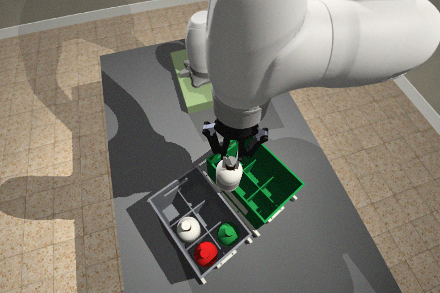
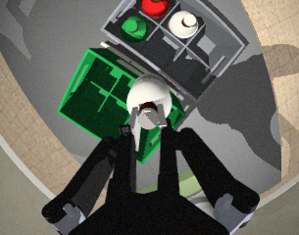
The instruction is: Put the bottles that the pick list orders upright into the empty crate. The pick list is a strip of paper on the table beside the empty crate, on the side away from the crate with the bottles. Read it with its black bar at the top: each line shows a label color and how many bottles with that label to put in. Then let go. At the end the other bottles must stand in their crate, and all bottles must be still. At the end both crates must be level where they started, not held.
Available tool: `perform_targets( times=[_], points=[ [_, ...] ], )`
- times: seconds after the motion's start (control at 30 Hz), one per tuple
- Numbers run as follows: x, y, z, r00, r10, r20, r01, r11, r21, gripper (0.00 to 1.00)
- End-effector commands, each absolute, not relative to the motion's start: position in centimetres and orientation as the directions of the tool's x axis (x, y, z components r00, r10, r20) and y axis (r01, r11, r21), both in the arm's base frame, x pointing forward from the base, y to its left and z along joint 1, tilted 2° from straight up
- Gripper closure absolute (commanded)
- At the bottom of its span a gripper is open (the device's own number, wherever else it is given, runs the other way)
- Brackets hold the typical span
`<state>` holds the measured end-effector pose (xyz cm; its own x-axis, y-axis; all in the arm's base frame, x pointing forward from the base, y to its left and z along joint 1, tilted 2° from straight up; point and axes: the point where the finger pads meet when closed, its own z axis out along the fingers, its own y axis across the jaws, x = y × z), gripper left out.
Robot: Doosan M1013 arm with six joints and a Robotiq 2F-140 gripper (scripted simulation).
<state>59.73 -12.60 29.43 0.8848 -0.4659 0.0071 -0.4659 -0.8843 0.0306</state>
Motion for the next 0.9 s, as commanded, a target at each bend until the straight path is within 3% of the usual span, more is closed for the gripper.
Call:
perform_targets(
  times=[0.0,0.87],
  points=[
    [59.9,-12.1,29.4,0.885,-0.466,0.007,-0.466,-0.884,0.030,1.00],
    [61.0,-7.7,29.3,0.885,-0.466,0.007,-0.466,-0.884,0.030,1.00]
  ],
)
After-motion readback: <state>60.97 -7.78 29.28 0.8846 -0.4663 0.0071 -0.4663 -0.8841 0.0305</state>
